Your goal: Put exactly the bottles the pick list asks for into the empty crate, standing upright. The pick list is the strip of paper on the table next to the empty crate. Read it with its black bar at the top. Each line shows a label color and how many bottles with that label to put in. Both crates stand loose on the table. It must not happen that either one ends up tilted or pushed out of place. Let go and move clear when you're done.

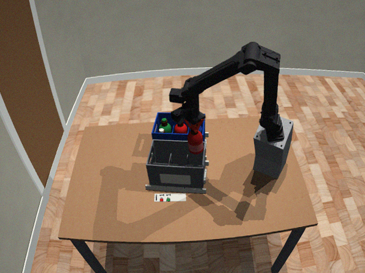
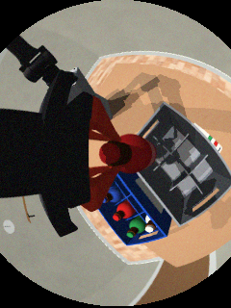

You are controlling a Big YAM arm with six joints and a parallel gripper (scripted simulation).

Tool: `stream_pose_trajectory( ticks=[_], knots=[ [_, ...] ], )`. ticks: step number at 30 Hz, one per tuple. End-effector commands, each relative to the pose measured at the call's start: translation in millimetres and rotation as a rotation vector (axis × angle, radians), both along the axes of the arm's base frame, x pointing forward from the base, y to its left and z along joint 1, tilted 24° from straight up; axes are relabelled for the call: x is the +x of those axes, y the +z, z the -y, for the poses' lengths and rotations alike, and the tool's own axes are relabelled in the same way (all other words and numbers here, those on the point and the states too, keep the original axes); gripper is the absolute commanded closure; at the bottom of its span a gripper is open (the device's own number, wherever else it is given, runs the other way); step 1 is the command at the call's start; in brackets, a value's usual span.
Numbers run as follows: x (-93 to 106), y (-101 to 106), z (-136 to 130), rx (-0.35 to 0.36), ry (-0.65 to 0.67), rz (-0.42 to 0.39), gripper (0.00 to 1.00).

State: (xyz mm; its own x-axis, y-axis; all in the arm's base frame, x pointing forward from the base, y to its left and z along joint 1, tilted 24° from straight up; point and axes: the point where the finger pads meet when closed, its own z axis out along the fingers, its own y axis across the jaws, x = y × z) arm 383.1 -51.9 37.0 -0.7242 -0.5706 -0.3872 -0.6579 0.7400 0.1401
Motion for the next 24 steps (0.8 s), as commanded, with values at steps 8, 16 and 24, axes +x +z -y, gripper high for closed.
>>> stream_pose_trajectory(
  ticks=[8,16,24],
  knots=[
    [8.9,-0.2,4.4,-0.014,-0.026,0.029,1.00],
    [25.4,-0.2,4.0,-0.016,-0.021,0.047,1.00],
    [19.0,-12.1,-4.8,-0.011,-0.014,0.032,1.00]
  ],
)
